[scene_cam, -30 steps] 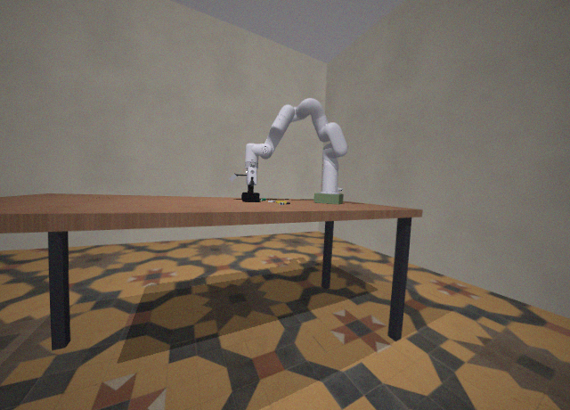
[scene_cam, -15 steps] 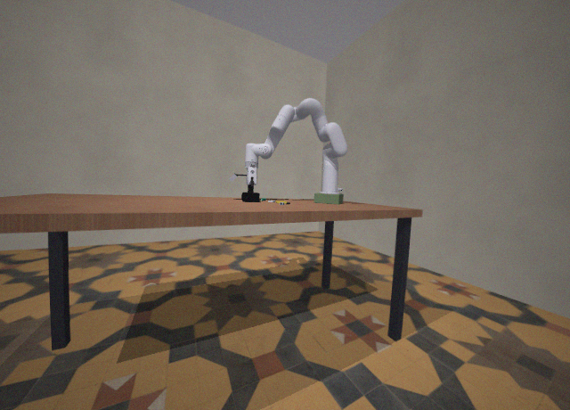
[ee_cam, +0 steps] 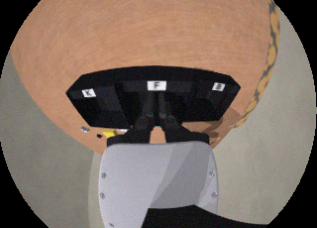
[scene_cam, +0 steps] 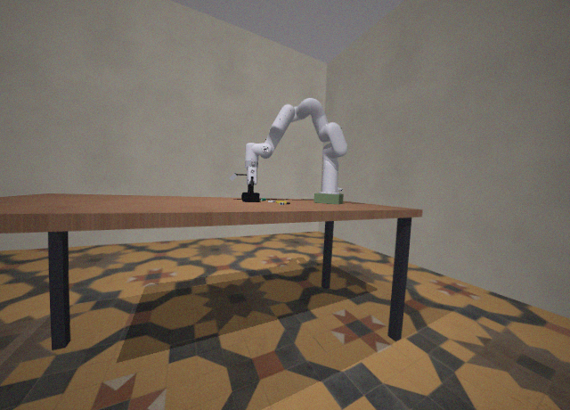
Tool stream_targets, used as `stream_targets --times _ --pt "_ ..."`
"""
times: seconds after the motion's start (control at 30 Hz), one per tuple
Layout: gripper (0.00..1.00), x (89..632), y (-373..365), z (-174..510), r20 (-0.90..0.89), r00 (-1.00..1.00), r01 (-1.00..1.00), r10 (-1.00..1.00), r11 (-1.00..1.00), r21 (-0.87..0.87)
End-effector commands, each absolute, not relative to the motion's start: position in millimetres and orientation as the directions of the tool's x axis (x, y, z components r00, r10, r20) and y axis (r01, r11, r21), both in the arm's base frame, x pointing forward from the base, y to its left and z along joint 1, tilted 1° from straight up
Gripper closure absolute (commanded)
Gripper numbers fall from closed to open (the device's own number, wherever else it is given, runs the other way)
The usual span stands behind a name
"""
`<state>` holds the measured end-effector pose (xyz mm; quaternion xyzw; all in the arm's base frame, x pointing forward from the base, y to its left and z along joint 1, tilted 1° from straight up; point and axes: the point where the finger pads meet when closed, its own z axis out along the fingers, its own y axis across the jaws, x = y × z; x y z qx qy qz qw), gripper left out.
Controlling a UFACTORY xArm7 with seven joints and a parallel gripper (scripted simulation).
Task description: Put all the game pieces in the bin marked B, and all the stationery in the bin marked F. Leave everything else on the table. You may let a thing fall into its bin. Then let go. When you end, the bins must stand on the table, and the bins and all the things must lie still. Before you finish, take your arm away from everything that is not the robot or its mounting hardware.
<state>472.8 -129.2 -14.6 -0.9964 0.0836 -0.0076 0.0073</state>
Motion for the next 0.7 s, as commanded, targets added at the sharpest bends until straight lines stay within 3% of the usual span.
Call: stream_targets --times 0.0,0.67 --pt "0.93 475 -130 -7 0.019 0.986 -0.167 -0.167 -0.986 -0.015" --pt "0.93 474 -130 22 0.019 0.986 -0.167 -0.167 -0.986 -0.015"
